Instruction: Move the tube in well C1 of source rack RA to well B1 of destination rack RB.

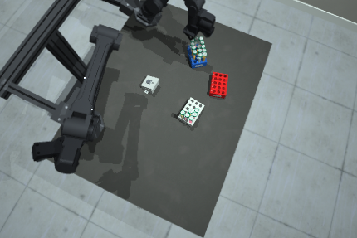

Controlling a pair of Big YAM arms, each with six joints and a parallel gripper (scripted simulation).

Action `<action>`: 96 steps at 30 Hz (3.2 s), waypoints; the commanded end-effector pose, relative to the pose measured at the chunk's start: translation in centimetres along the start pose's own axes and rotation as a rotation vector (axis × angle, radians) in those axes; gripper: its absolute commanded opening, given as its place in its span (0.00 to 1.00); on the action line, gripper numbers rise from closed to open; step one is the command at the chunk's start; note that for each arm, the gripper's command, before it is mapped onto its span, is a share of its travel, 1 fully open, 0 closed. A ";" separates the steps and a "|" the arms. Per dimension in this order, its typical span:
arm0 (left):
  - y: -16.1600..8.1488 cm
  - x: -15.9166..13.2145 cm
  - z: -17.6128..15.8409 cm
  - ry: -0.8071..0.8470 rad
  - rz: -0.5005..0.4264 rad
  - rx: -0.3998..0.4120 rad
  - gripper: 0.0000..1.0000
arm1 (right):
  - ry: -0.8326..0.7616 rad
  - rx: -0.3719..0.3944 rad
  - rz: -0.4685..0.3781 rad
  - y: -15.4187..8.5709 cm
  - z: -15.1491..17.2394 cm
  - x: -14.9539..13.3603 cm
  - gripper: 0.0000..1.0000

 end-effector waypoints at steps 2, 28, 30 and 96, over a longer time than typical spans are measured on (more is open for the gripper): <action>1.3 -0.2 0.3 0.001 0.014 0.005 0.30 | 0.009 0.026 -0.019 -1.1 0.6 0.8 0.30; 2.2 -0.3 0.3 -0.002 0.014 0.004 0.30 | 0.009 0.026 -0.019 -1.1 0.6 0.8 0.30; 2.2 -0.3 0.3 -0.002 0.014 0.004 0.30 | 0.009 0.026 -0.019 -1.1 0.6 0.8 0.30; 3.1 -0.3 0.3 -0.003 0.025 0.004 0.00 | 0.009 0.026 -0.019 -1.1 0.6 0.8 0.30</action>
Point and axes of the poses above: on each arm, the point where the finger pads meet when closed, its own y axis out along the fingers, its own z axis across the jaws, x = y × z, the point moved 8 cm from there along -y, back along the fingers, and after that the axes turned 7 degrees about -y, right-handed, at the moved point
